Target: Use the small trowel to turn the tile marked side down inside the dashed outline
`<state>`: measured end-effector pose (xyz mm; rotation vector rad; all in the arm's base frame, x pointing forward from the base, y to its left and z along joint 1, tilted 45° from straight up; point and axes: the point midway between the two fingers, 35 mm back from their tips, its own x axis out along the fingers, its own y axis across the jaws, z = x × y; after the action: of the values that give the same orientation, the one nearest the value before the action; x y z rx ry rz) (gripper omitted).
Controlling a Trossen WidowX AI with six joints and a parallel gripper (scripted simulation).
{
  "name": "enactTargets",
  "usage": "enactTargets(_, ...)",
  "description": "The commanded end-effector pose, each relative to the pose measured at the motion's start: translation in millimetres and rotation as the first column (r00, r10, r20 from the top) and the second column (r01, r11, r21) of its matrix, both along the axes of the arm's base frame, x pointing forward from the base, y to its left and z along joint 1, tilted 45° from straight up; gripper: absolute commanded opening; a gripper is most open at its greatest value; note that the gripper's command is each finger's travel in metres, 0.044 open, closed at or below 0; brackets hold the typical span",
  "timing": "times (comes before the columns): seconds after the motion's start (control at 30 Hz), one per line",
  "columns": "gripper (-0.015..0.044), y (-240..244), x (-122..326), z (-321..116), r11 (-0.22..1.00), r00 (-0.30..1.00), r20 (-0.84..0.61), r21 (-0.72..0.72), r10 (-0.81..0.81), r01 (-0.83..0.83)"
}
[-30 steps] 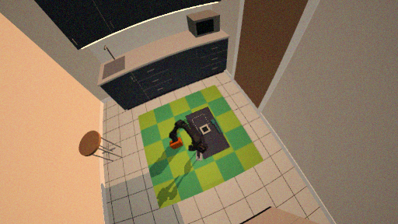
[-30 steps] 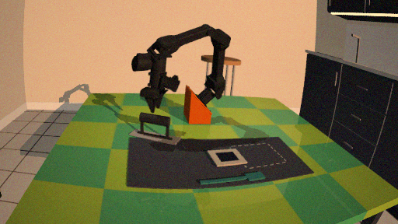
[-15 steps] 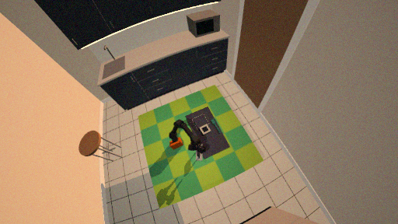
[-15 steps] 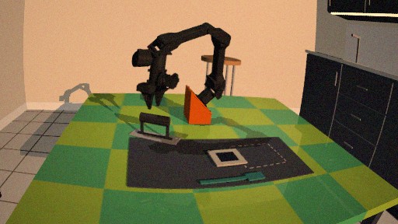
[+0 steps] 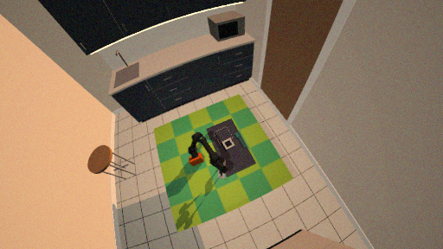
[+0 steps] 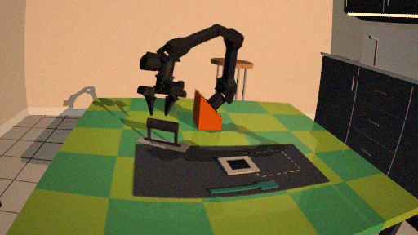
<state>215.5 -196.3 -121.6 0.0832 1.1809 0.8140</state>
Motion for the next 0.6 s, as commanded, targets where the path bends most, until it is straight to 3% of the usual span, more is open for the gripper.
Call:
enactTargets(0.0,0.03,1.9,-2.1,-2.1,0.993,0.992,-0.052,0.004,-0.117,0.118)
enactTargets(0.57,0.03,6.8,-9.8,-9.9,0.792,0.756,-0.276,-0.037,-0.594,0.609)
